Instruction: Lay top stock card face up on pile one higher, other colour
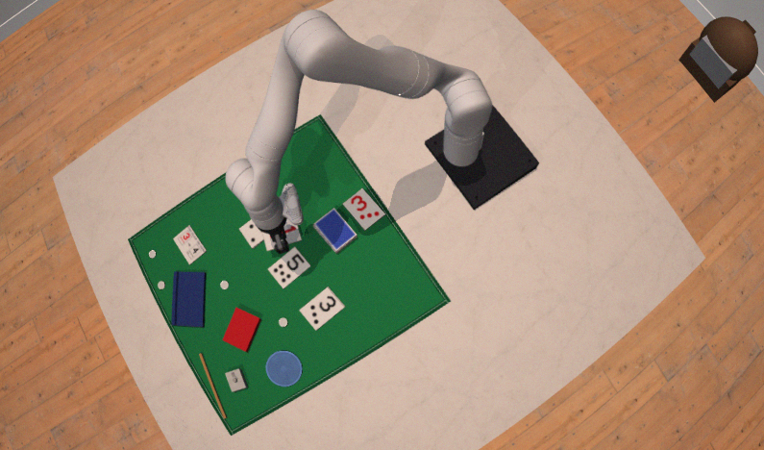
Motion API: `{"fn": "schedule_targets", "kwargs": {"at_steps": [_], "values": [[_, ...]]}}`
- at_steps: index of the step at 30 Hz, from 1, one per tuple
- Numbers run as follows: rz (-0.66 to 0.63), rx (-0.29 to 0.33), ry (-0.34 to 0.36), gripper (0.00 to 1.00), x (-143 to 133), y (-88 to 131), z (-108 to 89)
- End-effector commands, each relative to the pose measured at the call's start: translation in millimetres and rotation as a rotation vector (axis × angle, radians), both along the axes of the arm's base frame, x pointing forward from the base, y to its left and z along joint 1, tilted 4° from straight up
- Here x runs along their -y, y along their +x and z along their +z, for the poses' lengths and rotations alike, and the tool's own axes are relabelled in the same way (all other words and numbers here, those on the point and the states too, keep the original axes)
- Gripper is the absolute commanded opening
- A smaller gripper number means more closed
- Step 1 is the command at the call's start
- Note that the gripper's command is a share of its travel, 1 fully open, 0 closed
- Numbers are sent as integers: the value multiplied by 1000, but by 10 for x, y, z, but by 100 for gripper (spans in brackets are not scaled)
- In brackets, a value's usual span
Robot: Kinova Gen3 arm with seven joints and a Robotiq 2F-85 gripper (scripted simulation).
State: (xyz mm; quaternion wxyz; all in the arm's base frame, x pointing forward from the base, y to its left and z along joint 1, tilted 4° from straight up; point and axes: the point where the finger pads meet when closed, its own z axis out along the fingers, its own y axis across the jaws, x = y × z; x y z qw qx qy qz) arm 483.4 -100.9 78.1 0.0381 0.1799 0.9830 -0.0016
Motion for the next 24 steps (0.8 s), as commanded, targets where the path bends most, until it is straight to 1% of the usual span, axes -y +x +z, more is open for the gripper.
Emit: {"fn": "schedule_targets", "kwargs": {"at_steps": [1,3,18,24], "values": [[14,0,1,72,107,41,-7],[14,0,1,72,107,41,-7],[182,-2,-12,72,379,205,15],[216,-3,-14,72,434,238,19]]}}
